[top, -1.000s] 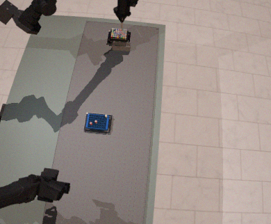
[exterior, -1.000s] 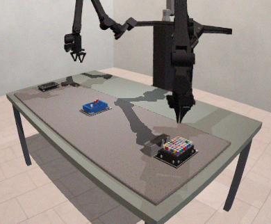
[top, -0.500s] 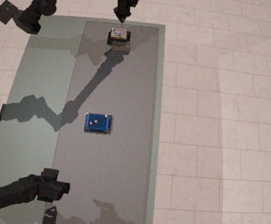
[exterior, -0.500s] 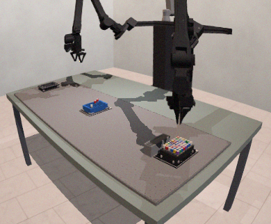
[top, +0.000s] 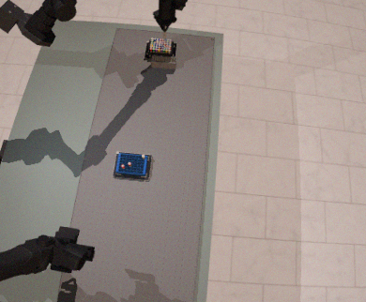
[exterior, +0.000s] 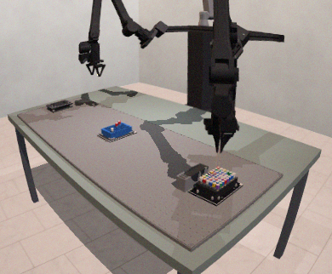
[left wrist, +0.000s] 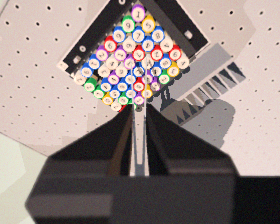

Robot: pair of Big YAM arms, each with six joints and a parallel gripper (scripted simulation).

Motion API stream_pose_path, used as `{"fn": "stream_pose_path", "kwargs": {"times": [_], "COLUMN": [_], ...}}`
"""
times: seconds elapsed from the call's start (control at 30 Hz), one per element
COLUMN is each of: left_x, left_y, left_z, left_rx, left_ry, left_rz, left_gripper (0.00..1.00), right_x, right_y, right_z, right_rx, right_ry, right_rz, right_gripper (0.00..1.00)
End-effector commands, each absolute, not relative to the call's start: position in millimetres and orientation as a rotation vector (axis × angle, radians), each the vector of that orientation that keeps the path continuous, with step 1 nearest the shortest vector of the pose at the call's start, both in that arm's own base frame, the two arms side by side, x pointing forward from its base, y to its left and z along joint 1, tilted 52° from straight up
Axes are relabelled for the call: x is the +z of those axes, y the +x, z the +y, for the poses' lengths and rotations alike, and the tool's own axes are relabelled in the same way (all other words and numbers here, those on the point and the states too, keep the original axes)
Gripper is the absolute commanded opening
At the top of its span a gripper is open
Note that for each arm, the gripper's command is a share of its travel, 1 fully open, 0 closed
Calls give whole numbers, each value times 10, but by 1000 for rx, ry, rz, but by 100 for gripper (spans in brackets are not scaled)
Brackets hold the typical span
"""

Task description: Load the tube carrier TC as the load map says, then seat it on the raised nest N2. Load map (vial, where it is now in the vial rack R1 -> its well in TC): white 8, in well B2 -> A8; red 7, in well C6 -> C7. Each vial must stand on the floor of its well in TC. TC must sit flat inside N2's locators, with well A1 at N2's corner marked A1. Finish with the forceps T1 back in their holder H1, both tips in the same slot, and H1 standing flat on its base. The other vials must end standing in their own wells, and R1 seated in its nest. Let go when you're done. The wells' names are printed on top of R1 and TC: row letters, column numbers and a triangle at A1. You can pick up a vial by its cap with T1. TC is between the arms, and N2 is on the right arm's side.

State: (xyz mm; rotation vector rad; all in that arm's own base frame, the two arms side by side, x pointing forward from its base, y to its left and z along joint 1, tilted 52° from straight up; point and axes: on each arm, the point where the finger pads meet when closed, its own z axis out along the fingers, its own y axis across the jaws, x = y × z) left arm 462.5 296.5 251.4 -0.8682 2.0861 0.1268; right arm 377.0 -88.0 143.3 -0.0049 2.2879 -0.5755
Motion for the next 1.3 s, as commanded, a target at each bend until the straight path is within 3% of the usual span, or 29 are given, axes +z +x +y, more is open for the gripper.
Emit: {"fn": "stream_pose_path", "kwargs": {"times": [0.0,1.27], "left_x": [2584,2520], "left_y": [4769,4827], "left_z": [2984,3021], "left_rx": [121,124], "left_ry": [-857,-860], "left_rz": [2069,2071], "left_gripper": [11,11], "right_x": [1477,1477], "right_y": [3791,3791], "right_z": [-874,-874], "right_rx": [-582,-582], "right_ry": [-23,-23], "right_rz": [2284,2284], "right_gripper": [100,100]}}
